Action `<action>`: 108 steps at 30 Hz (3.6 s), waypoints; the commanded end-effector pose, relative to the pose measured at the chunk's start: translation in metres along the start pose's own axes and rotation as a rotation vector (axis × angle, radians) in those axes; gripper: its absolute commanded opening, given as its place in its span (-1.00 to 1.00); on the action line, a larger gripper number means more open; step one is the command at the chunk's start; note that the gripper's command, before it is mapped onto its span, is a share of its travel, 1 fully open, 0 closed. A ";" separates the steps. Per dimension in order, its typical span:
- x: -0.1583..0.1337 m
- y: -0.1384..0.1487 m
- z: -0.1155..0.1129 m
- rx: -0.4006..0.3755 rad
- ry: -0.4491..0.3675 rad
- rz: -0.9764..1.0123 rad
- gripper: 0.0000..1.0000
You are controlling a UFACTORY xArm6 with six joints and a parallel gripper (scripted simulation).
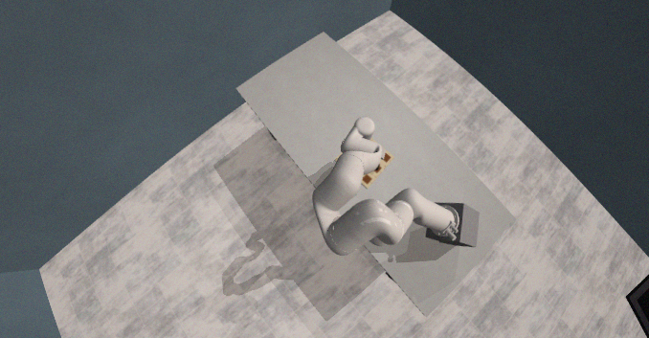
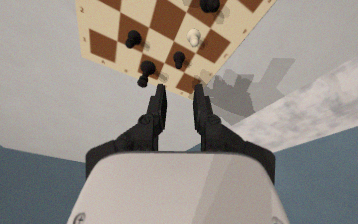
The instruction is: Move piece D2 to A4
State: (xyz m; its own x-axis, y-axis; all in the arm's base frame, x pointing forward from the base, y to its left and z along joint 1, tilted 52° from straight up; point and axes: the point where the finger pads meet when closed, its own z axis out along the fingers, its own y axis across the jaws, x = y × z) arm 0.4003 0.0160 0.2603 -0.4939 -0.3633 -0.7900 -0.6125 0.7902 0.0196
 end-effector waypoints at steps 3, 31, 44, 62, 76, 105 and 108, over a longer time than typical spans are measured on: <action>-0.001 -0.001 -0.001 0.002 -0.001 -0.001 -0.31; -0.001 -0.001 0.004 0.001 -0.003 -0.009 -0.31; 0.000 -0.001 0.020 0.001 -0.003 -0.009 -0.31; 0.000 -0.002 0.045 0.001 -0.003 -0.009 -0.31; 0.000 -0.002 0.053 0.001 -0.003 -0.009 -0.31; 0.000 -0.002 0.053 0.001 -0.003 -0.009 -0.31; 0.000 -0.002 0.053 0.001 -0.003 -0.009 -0.31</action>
State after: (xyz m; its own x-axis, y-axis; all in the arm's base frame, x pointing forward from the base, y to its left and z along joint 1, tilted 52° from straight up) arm 0.4341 0.0407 0.2263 -0.4880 -0.3690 -0.7910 -0.6168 0.7870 0.0135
